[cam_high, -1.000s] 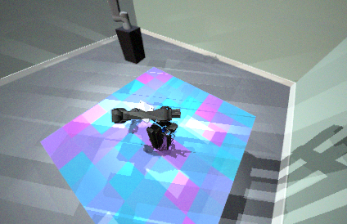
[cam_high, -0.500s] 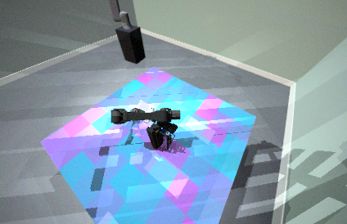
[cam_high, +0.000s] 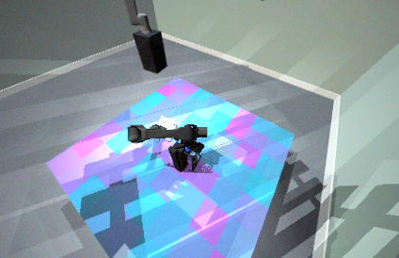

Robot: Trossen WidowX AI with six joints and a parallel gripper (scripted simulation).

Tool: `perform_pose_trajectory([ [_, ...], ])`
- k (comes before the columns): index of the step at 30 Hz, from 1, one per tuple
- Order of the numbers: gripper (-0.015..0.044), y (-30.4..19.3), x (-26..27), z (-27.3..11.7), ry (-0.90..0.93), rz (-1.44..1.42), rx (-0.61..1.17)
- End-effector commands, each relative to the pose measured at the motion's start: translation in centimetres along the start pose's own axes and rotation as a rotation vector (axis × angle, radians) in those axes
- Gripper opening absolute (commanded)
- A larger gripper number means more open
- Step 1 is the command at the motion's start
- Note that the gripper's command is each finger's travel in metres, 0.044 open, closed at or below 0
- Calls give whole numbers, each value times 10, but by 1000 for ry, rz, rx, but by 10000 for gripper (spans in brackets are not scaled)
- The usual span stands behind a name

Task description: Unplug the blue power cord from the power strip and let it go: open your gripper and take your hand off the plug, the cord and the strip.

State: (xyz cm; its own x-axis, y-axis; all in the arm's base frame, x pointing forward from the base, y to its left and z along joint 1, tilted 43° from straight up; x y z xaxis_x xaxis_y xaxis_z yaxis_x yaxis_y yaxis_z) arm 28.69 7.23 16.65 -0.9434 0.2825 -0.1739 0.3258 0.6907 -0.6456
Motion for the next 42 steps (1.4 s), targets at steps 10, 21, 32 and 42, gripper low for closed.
perform_pose_trajectory([
  [10,0,21,3,-1,-3,1,-5],
  [21,0,38,7,-3,-3,0,-6],
  [32,26,43,10,-3,2,7,-5],
  [42,160,43,10,-3,2,7,-5],
])
Point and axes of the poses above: the point midway between the two fingers, 35 mm back from their tips, its own z axis out along the fingers, its own x axis across the jaws, y = z × x, the point moved 10 cm from there along -z, back along the fingers, and after that the axes turned 13 degrees about z, right-handed, at the moved point
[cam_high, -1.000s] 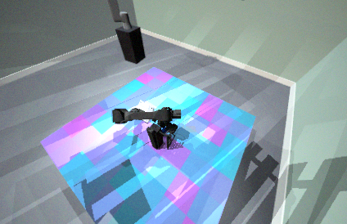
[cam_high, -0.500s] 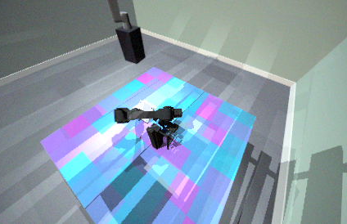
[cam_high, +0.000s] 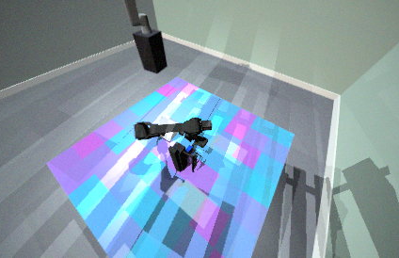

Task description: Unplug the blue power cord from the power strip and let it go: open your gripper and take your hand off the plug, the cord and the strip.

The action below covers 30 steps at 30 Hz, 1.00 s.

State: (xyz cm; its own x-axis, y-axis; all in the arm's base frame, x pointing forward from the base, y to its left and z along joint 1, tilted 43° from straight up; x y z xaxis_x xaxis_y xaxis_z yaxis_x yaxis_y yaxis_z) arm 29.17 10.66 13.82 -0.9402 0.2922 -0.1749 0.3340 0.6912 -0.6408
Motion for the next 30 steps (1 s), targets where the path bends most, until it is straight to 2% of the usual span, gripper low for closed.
perform_pose_trajectory([
  [1,160,-1,0,-1,-4,-1,0],
  [15,160,-1,1,-9,-12,-11,2],
  [30,160,-24,-5,-9,-12,-12,2],
])
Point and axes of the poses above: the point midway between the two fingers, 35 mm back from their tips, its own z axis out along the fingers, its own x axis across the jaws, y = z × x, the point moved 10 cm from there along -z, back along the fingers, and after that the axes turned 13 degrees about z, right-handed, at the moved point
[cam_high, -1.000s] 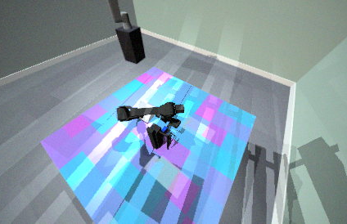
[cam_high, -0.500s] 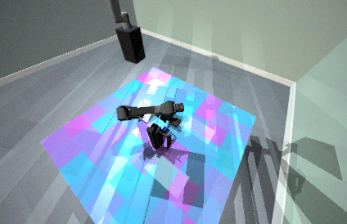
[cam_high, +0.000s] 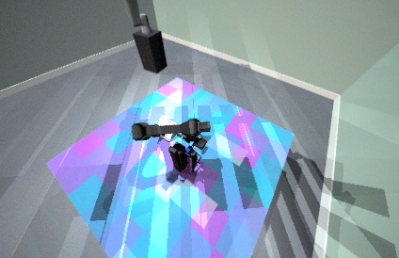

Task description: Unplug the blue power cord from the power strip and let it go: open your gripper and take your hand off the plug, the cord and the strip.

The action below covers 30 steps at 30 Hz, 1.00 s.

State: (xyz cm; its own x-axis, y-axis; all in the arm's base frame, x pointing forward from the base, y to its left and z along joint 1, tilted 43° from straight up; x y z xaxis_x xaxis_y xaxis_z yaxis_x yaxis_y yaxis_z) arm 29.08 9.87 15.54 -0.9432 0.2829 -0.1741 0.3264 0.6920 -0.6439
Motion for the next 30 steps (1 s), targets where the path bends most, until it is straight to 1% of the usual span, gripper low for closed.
perform_pose_trajectory([
  [1,160,-8,-1,-1,-6,-4,0],
  [13,160,-26,-4,-1,-6,-4,2],
  [29,160,-27,-5,11,-7,-3,2],
  [30,134,-26,-6,9,-2,3,0],
])
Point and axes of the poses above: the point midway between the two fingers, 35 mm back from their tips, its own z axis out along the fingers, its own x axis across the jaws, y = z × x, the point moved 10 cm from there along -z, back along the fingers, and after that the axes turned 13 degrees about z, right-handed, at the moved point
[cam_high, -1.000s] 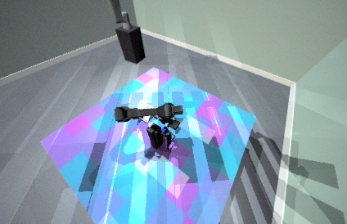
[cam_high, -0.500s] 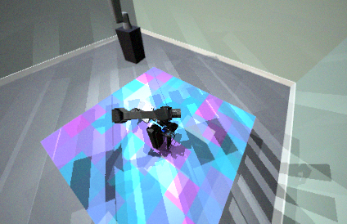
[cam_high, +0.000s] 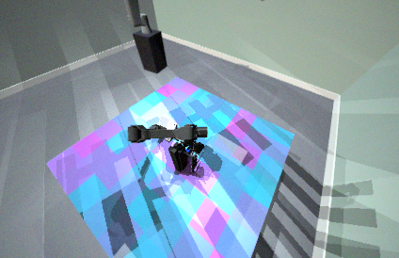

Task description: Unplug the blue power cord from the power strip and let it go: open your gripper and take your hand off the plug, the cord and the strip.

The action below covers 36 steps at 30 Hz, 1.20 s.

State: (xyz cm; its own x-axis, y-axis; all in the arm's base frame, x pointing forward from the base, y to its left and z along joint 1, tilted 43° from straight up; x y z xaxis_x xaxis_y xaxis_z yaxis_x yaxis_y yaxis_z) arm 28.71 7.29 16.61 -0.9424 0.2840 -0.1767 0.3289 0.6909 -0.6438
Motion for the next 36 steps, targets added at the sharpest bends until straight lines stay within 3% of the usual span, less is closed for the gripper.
perform_pose_trajectory([
  [1,107,0,0,0,0,0,0],
  [3,55,0,0,0,0,0,0],
  [11,2,0,0,0,0,0,0],
  [36,0,36,7,-2,-2,-3,-4],
])
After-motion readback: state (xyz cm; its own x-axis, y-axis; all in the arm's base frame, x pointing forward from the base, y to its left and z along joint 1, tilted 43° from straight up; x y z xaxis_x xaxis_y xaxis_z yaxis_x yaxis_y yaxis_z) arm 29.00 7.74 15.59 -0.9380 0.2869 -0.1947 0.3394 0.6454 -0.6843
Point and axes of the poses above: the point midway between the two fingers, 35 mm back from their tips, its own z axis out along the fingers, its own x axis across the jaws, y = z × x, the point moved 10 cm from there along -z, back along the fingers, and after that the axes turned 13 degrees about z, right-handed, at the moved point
